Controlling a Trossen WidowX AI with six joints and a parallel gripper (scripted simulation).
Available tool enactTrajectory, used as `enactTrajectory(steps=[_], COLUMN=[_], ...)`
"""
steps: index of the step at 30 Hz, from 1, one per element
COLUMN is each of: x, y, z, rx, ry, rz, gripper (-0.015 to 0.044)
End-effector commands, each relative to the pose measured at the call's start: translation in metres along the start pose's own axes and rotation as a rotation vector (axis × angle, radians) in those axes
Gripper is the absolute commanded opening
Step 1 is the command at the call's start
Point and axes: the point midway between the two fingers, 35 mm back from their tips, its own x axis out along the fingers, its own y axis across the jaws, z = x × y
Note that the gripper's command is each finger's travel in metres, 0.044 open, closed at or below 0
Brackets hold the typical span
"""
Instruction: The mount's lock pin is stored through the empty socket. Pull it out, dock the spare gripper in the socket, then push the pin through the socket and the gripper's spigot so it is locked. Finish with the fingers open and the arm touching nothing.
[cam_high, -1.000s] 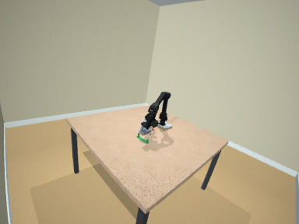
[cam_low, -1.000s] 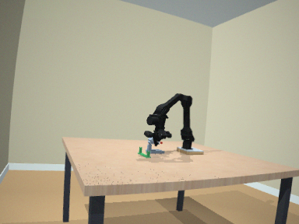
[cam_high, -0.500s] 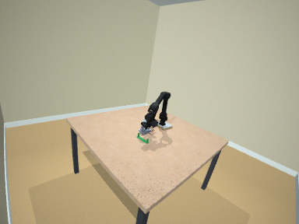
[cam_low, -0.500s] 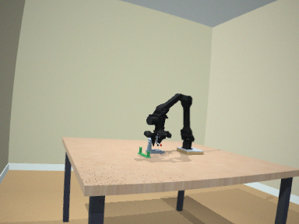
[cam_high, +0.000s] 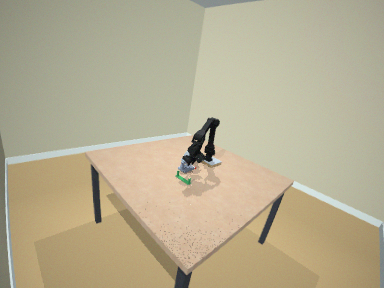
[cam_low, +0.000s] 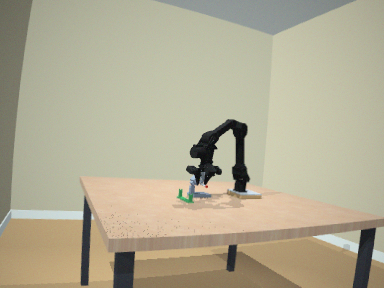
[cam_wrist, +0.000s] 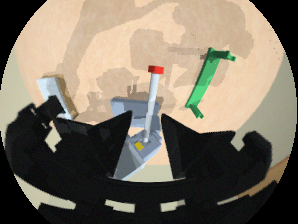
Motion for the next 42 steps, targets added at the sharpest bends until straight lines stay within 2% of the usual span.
enactTrajectory(steps=[1,30,39,42], x=[-0.009,-0.075,-0.068,-0.068], y=[0.000,0.000,0.000,0.000], z=[0.004,0.033,0.029,0.029], rx=[0.001,-0.015,-0.016,-0.016], ry=[-0.001,0.005,0.006,0.006], rz=[0.000,-0.006,-0.007,-0.007], gripper=[0.0200,0.0200,0.0436,0.0440])
